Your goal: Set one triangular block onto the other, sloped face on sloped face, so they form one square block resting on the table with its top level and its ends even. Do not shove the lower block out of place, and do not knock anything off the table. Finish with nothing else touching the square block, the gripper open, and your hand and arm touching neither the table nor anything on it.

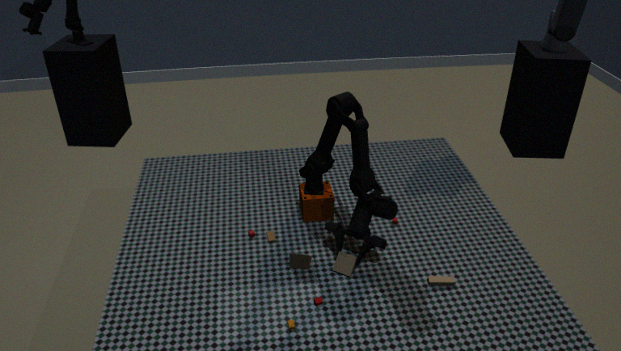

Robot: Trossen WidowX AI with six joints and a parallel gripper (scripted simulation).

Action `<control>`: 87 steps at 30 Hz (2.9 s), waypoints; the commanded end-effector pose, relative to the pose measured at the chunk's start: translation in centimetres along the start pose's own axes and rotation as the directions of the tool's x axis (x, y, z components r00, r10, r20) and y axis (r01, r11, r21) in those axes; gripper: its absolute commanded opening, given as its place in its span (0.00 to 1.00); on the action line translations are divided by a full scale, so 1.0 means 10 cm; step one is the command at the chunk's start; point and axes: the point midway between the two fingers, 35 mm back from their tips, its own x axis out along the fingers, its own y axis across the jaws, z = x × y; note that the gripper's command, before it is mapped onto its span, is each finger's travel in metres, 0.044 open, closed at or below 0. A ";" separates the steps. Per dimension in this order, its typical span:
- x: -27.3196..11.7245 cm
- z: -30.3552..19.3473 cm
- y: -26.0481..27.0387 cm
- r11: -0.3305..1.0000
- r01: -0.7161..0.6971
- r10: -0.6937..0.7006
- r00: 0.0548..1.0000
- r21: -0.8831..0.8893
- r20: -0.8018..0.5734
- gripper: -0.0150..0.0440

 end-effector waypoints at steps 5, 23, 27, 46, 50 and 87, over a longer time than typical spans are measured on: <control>-0.23 -0.28 -0.09 1.000 0.015 -0.015 1.000 0.014 -0.007 0.25; -0.66 -0.68 -0.03 1.000 0.015 -0.015 1.000 0.014 -0.008 0.25; -0.64 -0.66 -0.01 0.999 0.008 -0.008 1.000 0.032 -0.001 0.25; -0.56 -0.67 -0.02 0.824 -0.113 0.025 0.986 0.556 0.164 0.25; -0.55 -0.68 -0.02 0.747 -0.155 0.031 0.980 0.647 0.199 0.25; -0.51 -0.76 -0.01 -0.342 -0.468 0.038 0.860 0.815 0.509 0.25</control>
